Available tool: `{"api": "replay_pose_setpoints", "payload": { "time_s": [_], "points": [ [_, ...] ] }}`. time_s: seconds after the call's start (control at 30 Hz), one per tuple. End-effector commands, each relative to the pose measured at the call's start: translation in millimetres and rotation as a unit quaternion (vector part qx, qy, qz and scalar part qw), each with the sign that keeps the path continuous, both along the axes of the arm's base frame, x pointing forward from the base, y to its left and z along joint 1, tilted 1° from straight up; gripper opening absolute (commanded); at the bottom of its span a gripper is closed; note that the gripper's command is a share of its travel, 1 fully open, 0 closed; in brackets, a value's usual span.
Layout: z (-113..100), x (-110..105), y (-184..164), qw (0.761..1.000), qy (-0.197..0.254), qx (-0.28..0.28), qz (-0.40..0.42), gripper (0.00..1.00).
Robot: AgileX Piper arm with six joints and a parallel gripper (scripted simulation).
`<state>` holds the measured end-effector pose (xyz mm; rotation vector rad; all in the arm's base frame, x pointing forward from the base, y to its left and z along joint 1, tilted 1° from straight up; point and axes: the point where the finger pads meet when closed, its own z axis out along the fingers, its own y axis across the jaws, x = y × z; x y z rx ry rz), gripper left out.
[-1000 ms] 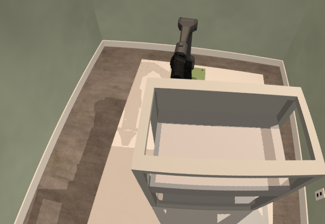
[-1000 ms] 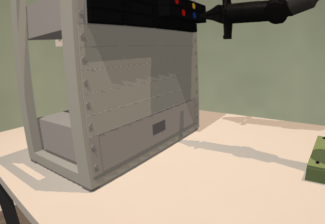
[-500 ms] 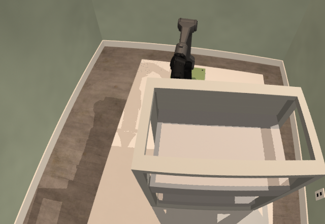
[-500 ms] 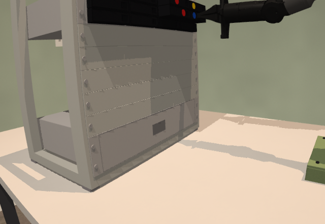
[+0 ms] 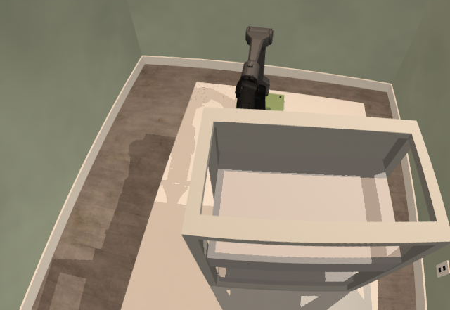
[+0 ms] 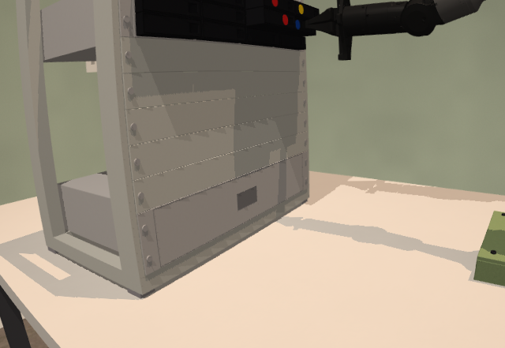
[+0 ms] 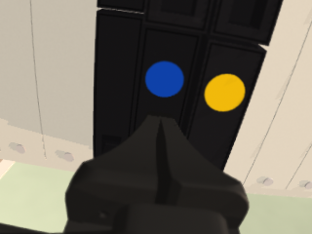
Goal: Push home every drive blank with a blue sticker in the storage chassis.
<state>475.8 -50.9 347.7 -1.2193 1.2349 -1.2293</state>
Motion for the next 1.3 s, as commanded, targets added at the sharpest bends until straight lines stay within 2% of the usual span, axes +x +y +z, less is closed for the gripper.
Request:
{"api": "replay_pose_setpoints", "payload": {
  "time_s": [0.0, 0.27, 0.47, 1.27],
  "points": [
    [-1, 2, 0, 1.0, 0.001, 0.0, 0.0, 0.0],
    [-1, 3, 0, 1.0, 0.001, 0.0, 0.0, 0.0],
    [-2, 12, 0, 1.0, 0.001, 0.0, 0.0, 0.0],
    [-3, 16, 0, 1.0, 0.001, 0.0, 0.0, 0.0]
  ]
}}
